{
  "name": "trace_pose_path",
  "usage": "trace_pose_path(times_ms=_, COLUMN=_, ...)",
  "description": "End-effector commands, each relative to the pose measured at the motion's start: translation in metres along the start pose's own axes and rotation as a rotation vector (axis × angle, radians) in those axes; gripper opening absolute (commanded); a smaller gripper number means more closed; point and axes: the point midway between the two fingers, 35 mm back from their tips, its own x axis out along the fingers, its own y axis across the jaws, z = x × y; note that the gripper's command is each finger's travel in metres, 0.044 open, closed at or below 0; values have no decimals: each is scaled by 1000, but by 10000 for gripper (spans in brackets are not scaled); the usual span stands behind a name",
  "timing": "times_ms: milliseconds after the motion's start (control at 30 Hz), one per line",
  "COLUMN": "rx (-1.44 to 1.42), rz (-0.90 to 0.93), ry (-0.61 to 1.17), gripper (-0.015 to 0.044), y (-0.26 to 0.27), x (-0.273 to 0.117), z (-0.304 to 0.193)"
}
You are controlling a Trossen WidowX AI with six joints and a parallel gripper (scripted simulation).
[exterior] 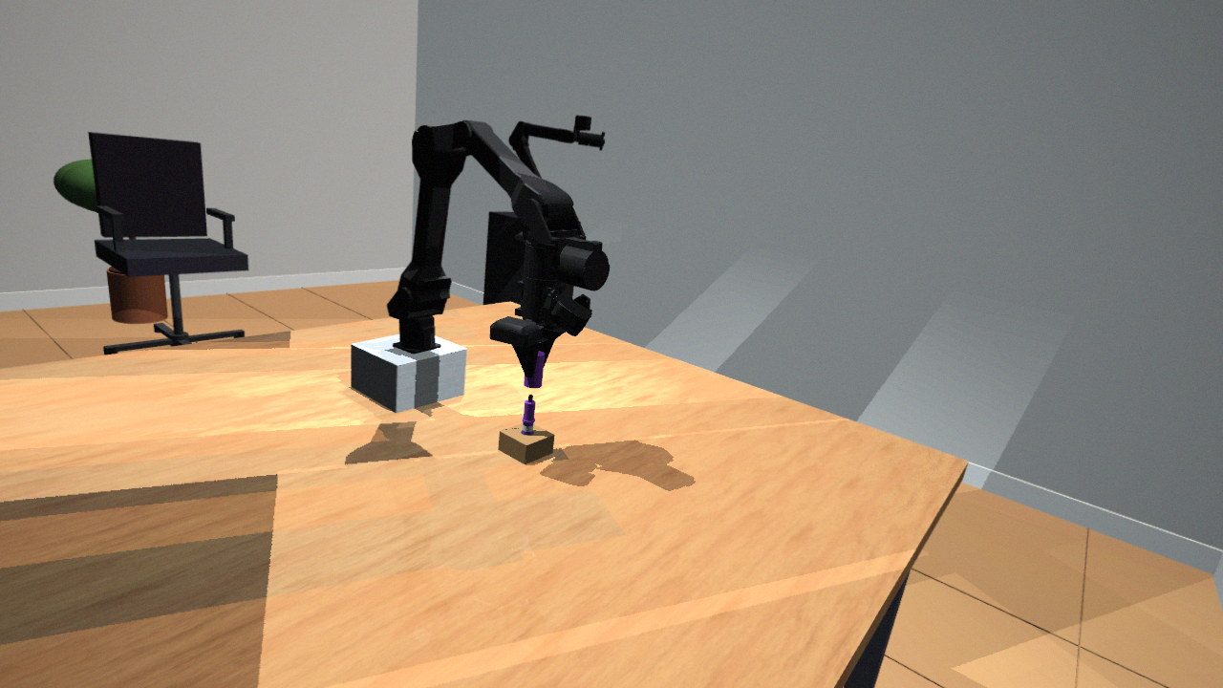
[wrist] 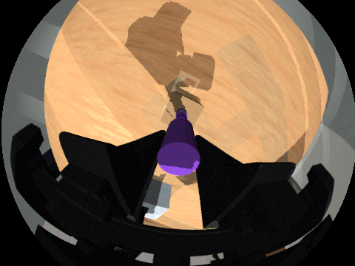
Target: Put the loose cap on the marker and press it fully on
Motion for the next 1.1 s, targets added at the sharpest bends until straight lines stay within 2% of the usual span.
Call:
trace_pose_path(times_ms=0, rx=-3, rz=0, ry=9, gripper=0, y=-1, x=4, z=-1)
trace_pose_path(times_ms=1067, rx=-3, rz=0, ry=9, gripper=0, y=-1, x=53, z=-1)
